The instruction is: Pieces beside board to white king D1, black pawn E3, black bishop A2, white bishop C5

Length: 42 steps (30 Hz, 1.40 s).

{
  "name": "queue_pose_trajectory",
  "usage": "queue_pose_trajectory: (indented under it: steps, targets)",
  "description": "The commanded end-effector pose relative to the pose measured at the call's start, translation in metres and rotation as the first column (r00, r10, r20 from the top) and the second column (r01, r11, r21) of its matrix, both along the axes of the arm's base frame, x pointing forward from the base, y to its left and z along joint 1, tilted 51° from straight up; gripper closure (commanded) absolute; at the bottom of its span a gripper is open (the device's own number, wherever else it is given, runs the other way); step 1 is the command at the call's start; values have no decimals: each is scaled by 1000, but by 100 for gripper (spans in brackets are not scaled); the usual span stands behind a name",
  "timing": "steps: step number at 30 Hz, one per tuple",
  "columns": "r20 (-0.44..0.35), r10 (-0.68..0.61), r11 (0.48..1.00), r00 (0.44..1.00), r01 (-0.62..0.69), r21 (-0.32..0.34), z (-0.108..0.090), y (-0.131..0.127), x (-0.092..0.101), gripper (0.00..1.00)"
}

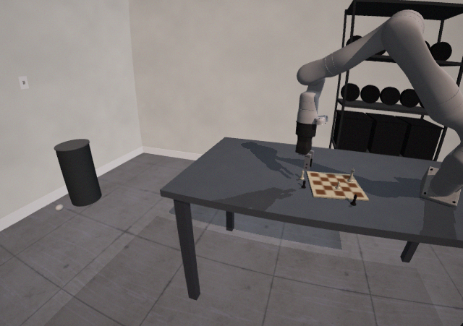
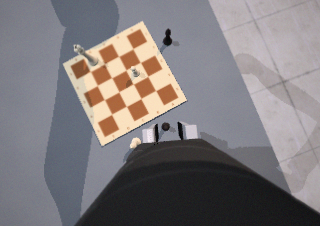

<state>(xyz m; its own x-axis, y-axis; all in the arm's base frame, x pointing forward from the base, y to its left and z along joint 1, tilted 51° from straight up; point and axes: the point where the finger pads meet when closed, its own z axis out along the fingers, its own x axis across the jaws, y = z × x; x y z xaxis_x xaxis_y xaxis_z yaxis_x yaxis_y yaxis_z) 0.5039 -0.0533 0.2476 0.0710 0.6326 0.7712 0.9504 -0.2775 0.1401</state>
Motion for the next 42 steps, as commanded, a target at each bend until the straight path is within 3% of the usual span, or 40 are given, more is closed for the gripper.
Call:
queue_pose_trajectory:
  steps: [1, 42]
  targets:
    - [11, 6, 1000, 1000, -6, -9, -1, -1, 2, 32]
    - [11, 5, 1000, 1000, -5, -9, -9, 8, 6, 32]
